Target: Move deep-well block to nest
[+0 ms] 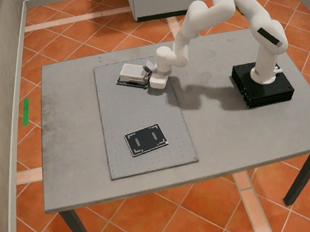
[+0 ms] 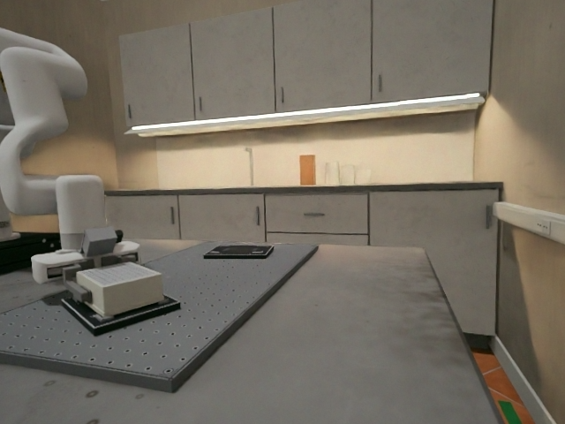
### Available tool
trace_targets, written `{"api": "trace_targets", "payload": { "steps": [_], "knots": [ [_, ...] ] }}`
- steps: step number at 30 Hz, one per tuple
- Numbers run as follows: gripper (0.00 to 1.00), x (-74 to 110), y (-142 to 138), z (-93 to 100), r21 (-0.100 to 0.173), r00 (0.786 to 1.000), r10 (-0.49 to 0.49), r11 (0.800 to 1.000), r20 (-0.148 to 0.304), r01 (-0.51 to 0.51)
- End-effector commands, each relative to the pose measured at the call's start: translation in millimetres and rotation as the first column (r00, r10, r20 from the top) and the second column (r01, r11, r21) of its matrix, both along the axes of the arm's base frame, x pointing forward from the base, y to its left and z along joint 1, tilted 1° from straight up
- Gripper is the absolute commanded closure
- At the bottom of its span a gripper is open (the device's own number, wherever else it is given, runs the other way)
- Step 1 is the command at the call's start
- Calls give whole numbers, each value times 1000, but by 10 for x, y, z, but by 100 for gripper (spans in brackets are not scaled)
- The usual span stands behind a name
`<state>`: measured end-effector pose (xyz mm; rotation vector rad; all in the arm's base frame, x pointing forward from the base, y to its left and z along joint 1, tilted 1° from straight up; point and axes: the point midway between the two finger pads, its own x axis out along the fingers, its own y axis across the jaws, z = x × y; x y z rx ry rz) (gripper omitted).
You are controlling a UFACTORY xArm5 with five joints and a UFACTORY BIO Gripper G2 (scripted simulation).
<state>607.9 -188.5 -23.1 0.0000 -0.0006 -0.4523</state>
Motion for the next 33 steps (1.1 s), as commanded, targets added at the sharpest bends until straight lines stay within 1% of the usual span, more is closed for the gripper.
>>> {"api": "trace_targets", "payload": {
  "steps": [1,12,13,33],
  "knots": [
    [100,13,-3,13,-10,1000,0,1000,2,0],
    [100,13,-3,-1,-10,1000,0,1000,2,0],
    [63,13,-3,-1,-10,1000,0,1000,2,0],
    [63,13,-3,-1,-10,1000,0,1000,2,0]
  ]
}}
